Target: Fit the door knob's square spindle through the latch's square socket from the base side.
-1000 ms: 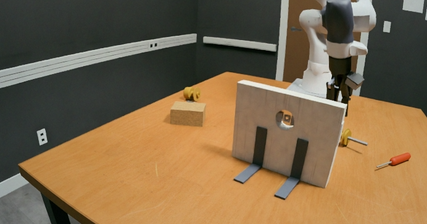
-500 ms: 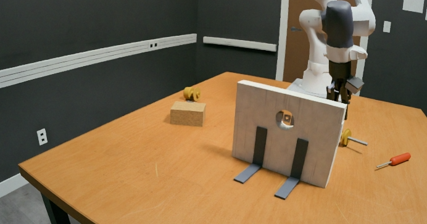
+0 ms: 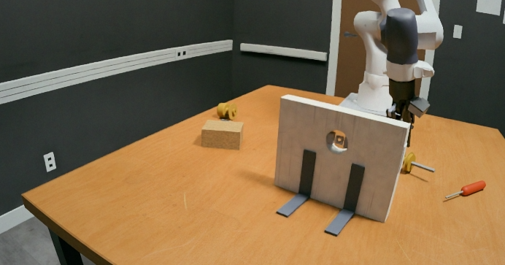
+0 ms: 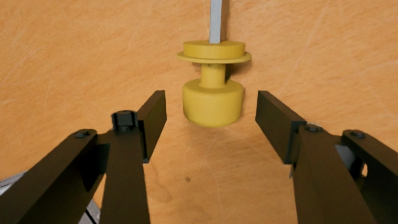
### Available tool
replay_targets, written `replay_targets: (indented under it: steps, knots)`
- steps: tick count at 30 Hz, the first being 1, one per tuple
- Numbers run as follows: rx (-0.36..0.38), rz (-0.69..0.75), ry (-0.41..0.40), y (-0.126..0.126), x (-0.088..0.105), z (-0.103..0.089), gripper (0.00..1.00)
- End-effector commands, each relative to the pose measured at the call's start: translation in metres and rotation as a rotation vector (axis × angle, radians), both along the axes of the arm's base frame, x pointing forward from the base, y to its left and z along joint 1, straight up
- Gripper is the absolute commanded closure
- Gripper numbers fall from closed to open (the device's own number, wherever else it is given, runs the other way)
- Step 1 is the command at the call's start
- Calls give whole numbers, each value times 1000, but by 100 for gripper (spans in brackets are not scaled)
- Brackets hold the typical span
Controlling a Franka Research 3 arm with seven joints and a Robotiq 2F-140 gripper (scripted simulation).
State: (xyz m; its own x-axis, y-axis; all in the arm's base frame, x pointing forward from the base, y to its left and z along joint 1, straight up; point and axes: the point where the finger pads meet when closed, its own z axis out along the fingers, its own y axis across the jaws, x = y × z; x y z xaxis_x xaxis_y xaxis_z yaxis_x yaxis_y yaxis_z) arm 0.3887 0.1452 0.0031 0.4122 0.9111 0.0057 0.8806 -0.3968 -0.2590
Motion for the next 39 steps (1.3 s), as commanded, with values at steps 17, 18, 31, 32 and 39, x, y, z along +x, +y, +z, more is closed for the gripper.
replay_targets:
  steps: [17, 18, 31, 32, 39]
  knots:
    - [-2, -5, -6, 3, -4, -24, 43]
    - [-2, -5, -6, 3, -4, -24, 43]
    - [-2, -5, -6, 3, -4, -24, 58]
    - [-2, -5, -6, 3, -4, -24, 58]
    - [-2, -5, -6, 3, -4, -24, 58]
